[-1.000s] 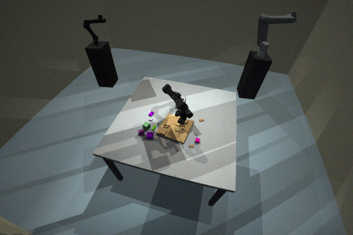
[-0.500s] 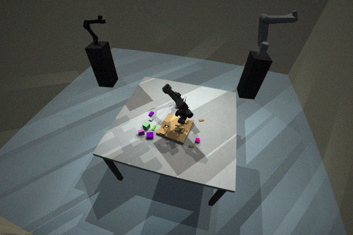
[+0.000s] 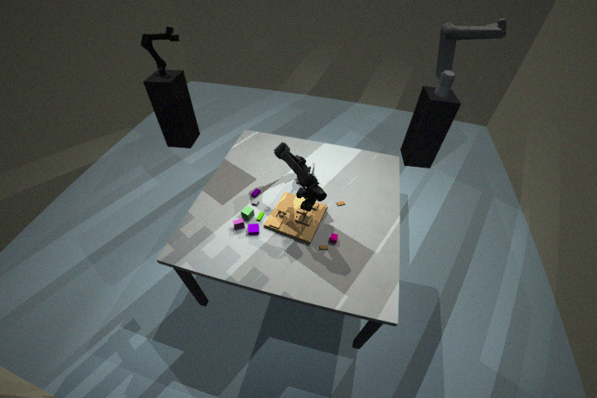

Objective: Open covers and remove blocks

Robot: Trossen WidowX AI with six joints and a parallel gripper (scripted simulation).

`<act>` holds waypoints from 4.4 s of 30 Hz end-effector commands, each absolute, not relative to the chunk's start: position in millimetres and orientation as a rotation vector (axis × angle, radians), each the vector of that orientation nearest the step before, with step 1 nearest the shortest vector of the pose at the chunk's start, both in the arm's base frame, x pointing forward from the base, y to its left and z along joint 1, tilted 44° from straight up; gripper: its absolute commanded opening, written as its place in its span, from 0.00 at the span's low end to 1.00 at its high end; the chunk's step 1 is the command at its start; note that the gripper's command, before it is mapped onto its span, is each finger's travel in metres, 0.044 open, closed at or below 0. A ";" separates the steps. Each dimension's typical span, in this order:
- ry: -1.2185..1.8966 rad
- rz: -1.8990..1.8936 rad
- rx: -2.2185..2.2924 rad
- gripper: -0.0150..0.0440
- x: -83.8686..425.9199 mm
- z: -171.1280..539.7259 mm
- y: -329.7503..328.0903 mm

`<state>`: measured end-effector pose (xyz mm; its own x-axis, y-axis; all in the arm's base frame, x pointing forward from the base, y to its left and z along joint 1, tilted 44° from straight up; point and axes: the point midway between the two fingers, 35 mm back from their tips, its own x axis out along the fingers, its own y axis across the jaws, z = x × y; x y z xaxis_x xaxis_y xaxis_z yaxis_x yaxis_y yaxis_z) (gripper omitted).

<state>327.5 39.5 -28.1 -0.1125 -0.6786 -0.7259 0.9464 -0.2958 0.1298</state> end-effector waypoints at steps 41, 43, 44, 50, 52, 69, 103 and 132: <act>0.444 -1.698 0.832 0.25 321.7 -60.5 10.4; 0.444 -1.698 0.832 0.25 321.4 -61.9 9.1; 0.444 -1.698 0.832 0.25 321.2 -62.6 8.4; 0.443 -1.698 0.832 0.25 320.4 -63.9 5.7; 0.444 -1.698 0.832 0.25 320.2 -62.8 4.7; 0.445 -1.698 0.832 0.25 317.1 -50.9 -7.1; 0.445 -1.698 0.831 0.25 308.0 -28.4 -30.6; 0.442 -1.700 0.827 0.25 297.2 -10.7 -50.1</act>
